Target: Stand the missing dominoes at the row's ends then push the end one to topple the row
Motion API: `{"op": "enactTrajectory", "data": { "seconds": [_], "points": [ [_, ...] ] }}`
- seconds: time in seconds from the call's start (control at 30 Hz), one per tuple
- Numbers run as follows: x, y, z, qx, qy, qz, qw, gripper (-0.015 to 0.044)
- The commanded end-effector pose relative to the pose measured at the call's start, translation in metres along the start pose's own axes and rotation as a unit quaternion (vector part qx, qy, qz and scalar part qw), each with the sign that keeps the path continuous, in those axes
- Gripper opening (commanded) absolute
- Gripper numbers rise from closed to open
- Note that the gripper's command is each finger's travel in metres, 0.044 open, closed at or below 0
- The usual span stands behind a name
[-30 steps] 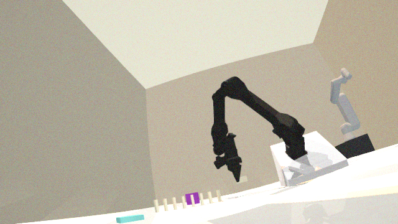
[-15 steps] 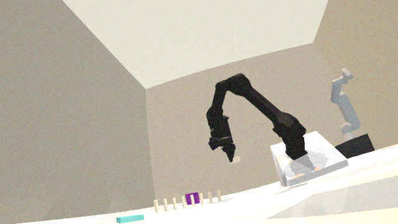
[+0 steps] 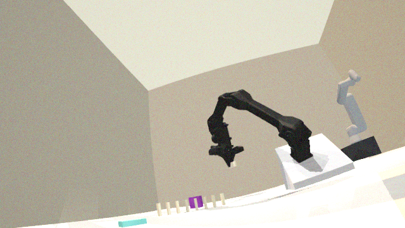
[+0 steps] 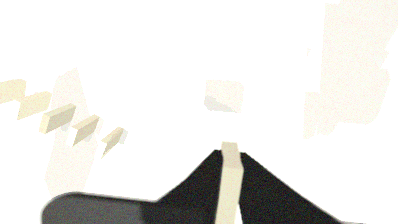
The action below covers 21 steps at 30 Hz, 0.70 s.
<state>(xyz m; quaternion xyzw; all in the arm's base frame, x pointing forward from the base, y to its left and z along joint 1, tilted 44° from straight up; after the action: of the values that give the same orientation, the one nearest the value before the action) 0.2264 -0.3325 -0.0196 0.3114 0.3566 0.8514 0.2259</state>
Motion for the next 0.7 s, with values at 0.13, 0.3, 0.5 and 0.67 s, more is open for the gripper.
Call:
{"op": "enactTrajectory", "data": {
  "seconds": [0.13, 0.3, 0.5, 0.67],
  "points": [
    [-0.025, -0.007, -0.021, 0.002, -0.198, 0.005, 0.98, 0.0023],
    [-0.025, -0.007, -0.021, 0.002, -0.198, 0.005, 0.98, 0.0023],
    [-0.026, -0.01, -0.021, 0.011, -0.196, -0.001, 0.98, 0.0023],
    [-0.03, -0.021, -0.023, 0.039, -0.19, -0.022, 0.981, 0.0023]
  ]
}}
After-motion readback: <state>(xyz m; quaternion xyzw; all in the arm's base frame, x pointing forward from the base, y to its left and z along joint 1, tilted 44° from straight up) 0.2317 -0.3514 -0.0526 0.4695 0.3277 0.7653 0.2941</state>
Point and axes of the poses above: the point midway between the two fingers, 35 mm back from their tips, its own y axis back along the fingers, its own z axis across the jaws, x = y × z, the point moved 7 cm from there along y, back along the fingers, and after that the axes turned 7 degrees about y, right-handed, at the moved point
